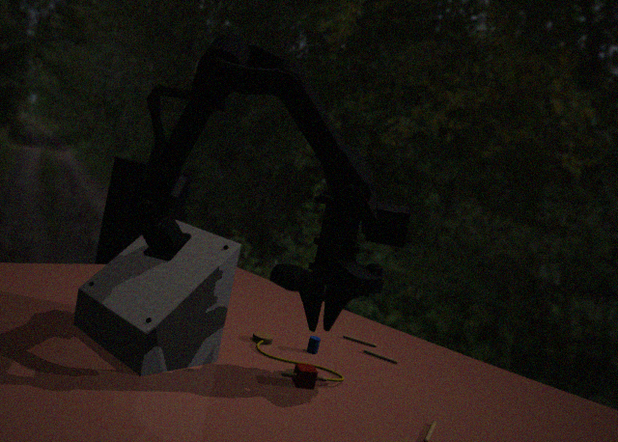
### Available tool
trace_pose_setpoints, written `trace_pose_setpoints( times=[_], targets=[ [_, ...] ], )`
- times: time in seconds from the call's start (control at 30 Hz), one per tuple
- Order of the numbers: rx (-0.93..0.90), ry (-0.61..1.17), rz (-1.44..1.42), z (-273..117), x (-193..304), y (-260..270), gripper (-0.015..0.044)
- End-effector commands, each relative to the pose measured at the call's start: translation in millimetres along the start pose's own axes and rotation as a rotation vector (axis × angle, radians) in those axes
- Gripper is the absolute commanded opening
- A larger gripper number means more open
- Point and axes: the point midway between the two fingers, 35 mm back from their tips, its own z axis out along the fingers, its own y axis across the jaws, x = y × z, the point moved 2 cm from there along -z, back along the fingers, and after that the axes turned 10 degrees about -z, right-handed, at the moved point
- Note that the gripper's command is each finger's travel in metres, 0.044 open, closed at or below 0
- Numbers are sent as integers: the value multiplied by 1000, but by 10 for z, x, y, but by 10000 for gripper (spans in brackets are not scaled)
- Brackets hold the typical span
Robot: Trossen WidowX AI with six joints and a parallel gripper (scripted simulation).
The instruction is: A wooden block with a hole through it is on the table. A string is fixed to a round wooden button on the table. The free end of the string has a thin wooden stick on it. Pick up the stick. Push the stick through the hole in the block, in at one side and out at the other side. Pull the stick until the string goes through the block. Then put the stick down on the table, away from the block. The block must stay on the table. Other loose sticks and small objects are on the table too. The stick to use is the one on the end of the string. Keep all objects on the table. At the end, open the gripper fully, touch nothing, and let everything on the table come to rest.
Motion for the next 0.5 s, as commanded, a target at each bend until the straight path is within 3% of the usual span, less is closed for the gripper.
trace_pose_setpoints(
  times=[0.0, 0.2, 0.47],
  targets=[
    [19, 27, -846, 84, 157, -193, 123],
    [15, 34, -1193, 93, 190, -240, 123],
    [14, 34, -1214, 93, 192, -242, 123]
  ],
)
